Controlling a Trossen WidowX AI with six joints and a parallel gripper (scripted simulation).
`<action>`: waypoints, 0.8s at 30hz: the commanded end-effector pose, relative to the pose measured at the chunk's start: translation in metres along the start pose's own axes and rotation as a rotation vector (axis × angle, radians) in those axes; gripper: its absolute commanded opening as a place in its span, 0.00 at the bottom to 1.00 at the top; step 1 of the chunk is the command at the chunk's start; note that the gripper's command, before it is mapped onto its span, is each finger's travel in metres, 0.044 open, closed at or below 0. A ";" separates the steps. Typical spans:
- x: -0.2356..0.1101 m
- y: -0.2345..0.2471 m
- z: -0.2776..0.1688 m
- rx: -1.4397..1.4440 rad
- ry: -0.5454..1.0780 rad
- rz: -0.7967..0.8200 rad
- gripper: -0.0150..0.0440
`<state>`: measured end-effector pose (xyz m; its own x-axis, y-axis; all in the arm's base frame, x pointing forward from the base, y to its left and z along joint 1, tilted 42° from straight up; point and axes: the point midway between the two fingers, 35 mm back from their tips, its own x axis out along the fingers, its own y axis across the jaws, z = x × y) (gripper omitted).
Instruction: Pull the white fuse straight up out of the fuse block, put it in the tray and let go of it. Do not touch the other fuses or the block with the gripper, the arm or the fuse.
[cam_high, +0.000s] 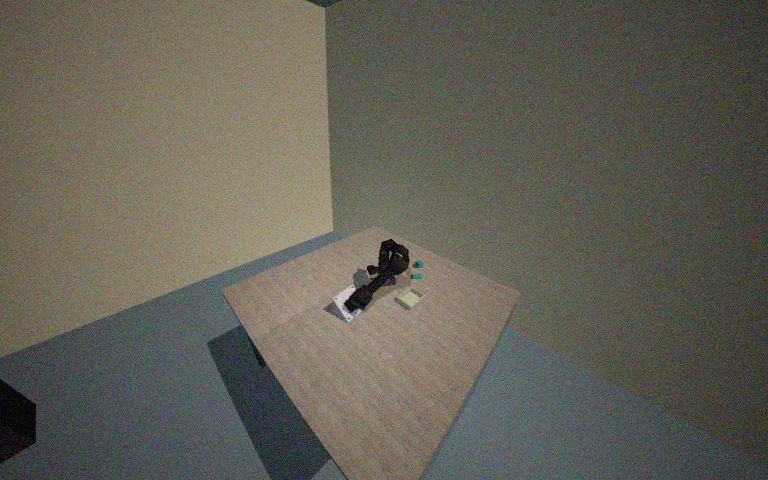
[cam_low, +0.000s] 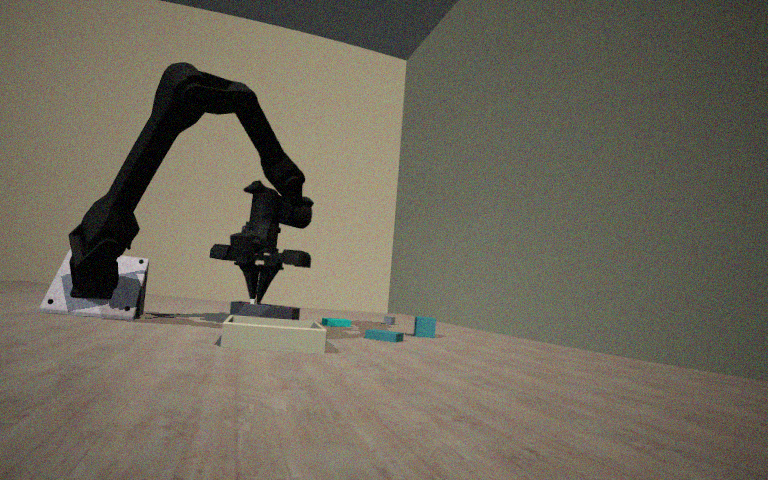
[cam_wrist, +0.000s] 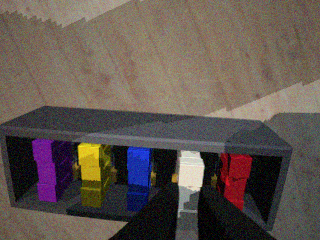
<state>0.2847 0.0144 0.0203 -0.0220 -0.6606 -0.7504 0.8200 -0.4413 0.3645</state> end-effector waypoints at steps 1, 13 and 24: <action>-0.003 0.001 -0.001 0.008 0.005 -0.001 0.25; -0.009 0.001 -0.001 0.007 0.005 -0.001 0.25; -0.015 0.000 -0.001 0.006 0.004 0.000 0.25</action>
<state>0.2850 0.0222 0.0291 -0.0217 -0.6624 -0.7488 0.8221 -0.4381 0.3637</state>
